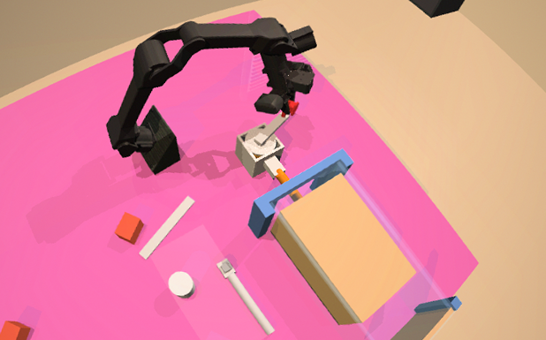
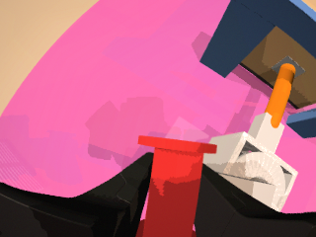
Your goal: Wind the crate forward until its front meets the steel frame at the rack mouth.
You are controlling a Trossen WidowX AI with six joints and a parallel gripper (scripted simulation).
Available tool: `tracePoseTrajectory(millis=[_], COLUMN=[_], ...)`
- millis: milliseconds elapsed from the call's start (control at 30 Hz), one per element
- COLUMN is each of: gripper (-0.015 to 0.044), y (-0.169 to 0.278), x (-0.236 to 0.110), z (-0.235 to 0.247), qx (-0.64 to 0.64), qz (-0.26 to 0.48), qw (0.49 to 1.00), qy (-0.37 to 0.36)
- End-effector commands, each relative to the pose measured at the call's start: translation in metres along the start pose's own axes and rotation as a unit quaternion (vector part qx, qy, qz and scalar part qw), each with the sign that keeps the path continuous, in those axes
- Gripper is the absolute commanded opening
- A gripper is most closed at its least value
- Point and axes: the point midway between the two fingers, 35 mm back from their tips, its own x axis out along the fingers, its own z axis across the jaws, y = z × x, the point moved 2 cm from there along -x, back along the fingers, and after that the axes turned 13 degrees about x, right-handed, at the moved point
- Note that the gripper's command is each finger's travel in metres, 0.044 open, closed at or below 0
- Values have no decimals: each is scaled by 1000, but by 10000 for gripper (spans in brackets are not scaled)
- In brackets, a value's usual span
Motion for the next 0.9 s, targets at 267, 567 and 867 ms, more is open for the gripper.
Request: tracePoseTrajectory(millis=[267, 567, 867], gripper=[0, 0, 0], y=[27, 38, 49], x=[-12, -17, -23], z=[-6, -12, -19], qx=[-11, -11, -11], qz=[13, 14, 14], qw=[1000, 1000, 1000], qy=[0, 0, 0])
